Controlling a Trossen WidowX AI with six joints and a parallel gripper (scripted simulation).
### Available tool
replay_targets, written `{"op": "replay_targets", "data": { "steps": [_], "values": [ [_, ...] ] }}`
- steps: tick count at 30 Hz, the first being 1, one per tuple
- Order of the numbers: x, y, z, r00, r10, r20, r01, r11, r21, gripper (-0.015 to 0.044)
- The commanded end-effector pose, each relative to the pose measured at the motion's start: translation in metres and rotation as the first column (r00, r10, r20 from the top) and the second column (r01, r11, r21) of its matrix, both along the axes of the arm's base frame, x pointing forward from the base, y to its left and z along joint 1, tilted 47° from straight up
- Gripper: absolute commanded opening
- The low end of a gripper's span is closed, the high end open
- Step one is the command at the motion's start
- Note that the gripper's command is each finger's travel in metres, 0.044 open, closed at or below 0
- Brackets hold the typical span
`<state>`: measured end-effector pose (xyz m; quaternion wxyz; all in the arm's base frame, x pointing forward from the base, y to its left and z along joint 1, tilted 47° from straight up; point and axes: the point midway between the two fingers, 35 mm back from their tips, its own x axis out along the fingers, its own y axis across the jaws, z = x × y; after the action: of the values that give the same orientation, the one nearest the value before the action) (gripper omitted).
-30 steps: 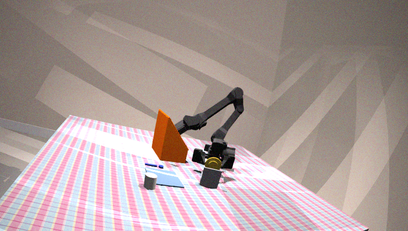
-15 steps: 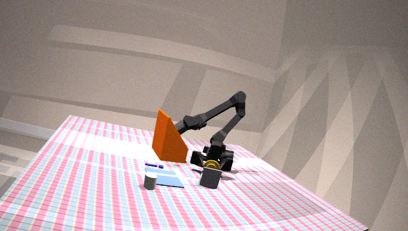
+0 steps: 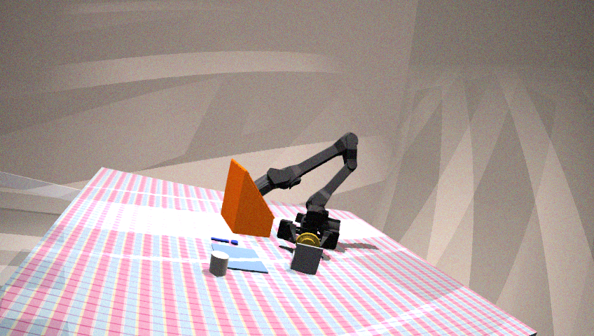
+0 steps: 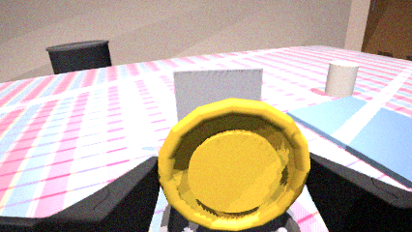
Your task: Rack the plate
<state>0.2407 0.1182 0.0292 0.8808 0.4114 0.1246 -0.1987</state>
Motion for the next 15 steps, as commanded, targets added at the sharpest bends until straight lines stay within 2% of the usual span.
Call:
{"op": "replay_targets", "data": {
  "steps": [1,8,15],
  "values": [
    [0.0,0.0,0.0,1.0,0.0,0.0,0.0,1.0,0.0,0.0394],
    [0.0,-0.001,0.001,1.0,0.0,-0.001,0.0,1.0,0.0,0.04],
    [0.007,-0.03,0.036,1.0,-0.009,-0.017,0.009,1.0,0.002,0.04]
  ]
}}
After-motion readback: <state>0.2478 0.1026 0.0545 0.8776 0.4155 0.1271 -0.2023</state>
